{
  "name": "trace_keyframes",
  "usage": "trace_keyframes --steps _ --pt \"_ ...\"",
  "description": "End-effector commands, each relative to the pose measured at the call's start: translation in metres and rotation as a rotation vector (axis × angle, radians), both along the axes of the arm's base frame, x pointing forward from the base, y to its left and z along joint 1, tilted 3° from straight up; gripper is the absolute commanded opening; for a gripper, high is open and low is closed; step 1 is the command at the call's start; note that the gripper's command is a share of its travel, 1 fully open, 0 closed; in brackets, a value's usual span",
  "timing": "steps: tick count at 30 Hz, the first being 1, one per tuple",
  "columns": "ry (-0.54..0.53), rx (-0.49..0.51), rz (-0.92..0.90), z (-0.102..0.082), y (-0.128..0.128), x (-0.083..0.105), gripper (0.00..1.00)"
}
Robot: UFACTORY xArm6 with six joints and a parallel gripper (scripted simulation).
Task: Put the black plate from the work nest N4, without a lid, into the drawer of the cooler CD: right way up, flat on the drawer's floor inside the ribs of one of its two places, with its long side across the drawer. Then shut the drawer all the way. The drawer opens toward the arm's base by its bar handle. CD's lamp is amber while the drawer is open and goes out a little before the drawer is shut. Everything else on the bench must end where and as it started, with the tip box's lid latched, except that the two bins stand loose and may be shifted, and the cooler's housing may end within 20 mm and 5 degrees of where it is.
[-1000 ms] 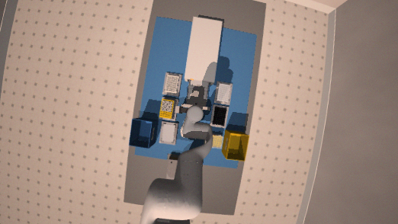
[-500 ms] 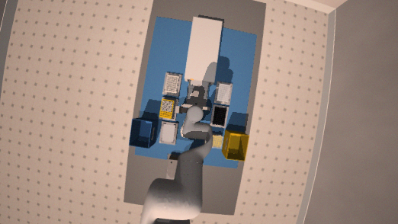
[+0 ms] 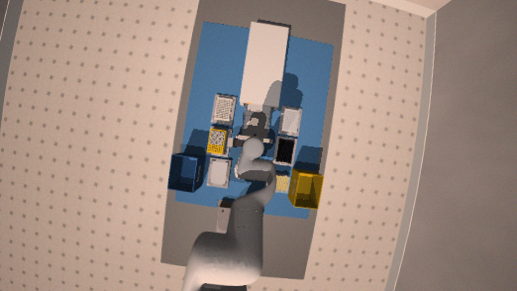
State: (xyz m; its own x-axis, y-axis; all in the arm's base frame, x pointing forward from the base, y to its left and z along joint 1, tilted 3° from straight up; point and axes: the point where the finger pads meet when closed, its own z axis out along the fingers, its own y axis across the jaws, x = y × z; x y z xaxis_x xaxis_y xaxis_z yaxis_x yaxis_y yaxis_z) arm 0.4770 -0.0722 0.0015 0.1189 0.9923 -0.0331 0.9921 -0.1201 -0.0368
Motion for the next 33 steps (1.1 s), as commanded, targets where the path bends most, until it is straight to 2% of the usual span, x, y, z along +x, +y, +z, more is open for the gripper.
trace_keyframes --steps 1,20,33 --pt "-0.004 -0.001 0.0 0.002 0.0 0.002 0.21" --pt "-0.004 -0.001 0.0 0.002 0.0 0.002 0.21" --pt "-0.004 -0.001 0.0 0.02 0.0 0.002 0.21"
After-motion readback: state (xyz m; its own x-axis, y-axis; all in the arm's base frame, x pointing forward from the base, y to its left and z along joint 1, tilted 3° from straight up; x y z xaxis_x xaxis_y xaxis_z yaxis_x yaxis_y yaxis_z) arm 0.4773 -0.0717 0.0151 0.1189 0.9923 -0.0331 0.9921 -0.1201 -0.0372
